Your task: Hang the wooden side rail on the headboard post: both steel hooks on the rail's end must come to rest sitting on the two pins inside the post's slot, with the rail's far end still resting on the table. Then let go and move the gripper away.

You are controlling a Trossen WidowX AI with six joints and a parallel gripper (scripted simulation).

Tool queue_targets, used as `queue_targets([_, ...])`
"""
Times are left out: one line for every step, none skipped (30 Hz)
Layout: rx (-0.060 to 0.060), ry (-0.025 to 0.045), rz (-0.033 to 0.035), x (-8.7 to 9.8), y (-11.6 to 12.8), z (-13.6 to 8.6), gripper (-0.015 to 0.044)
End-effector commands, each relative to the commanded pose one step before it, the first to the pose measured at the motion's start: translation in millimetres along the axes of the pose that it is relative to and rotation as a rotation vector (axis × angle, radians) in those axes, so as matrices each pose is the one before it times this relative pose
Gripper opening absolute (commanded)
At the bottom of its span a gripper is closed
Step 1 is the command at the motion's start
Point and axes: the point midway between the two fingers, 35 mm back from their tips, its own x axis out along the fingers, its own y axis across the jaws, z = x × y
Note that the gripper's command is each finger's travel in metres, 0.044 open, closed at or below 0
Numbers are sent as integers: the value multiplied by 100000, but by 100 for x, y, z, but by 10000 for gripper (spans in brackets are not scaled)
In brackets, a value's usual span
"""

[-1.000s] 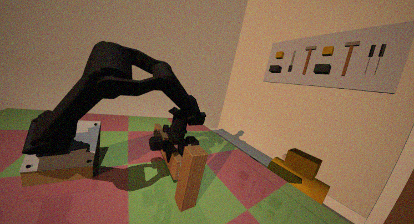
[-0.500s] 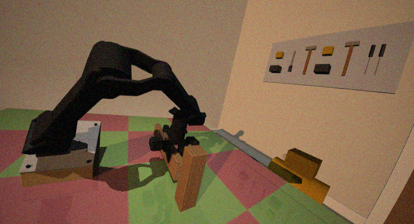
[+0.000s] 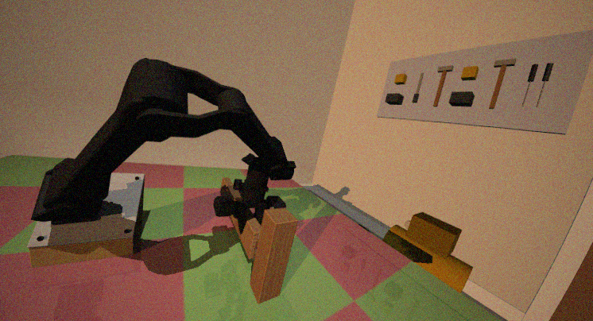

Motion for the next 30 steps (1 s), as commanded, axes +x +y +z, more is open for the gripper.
queue_targets([205, -205, -1668, -511, -419, -162, 0])
queue_targets([0, 1, 0, 3, -11, -11, 0])
queue_targets([0, 1, 0, 2, -9, -11, 0])
queue_targets([0, 0, 0, 0, -2, -11, 0])
queue_targets([0, 0, 0, -1, 3, -10, 0])
queue_targets([0, 0, 0, -2, 9, -11, 0])
queue_targets([0, 0, 0, -3, 11, -11, 0])
queue_targets([0, 0, 0, -4, 11, -11, 0])
queue_targets([0, 0, 0, -4, 11, -11, 0])
queue_targets([0, 0, 0, -4, 11, -11, 0])
queue_targets([0, 0, 0, -4, 11, -11, 0])
queue_targets([0, 0, 0, -5, 11, -11, 0])
queue_targets([0, 0, 0, -5, 11, -11, 0])
queue_targets([0, 0, 0, -4, 11, -11, 0])
queue_targets([0, 0, 0, -4, 9, -12, 0])
queue_targets([0, 0, 0, -4, 6, -11, 0])
queue_targets([0, 0, 0, -3, 3, -11, 0])
queue_targets([0, 0, 0, -3, 0, -11, 0])
queue_targets([0, 0, 0, -3, -3, -10, 0])
queue_targets([0, 0, 0, -3, -5, -10, 0])
queue_targets([0, 0, 0, -2, -8, -11, 0])
queue_targets([0, 0, 0, -1, -10, -11, 0])
queue_targets([0, 0, 0, 1, -11, -11, 0])
queue_targets([0, 1, 0, 3, -11, -11, 0])
queue_targets([0, 1, 0, 5, -11, -11, 0])
queue_targets([0, 1, 0, 5, -11, -11, 0])
queue_targets([0, 1, 0, 5, -11, -11, 0])
queue_targets([0, 1, 0, 4, -11, -11, 0])
queue_targets([0, 1, 0, 4, -10, -11, 0])
queue_targets([0, 1, 0, 3, -8, -11, 0])
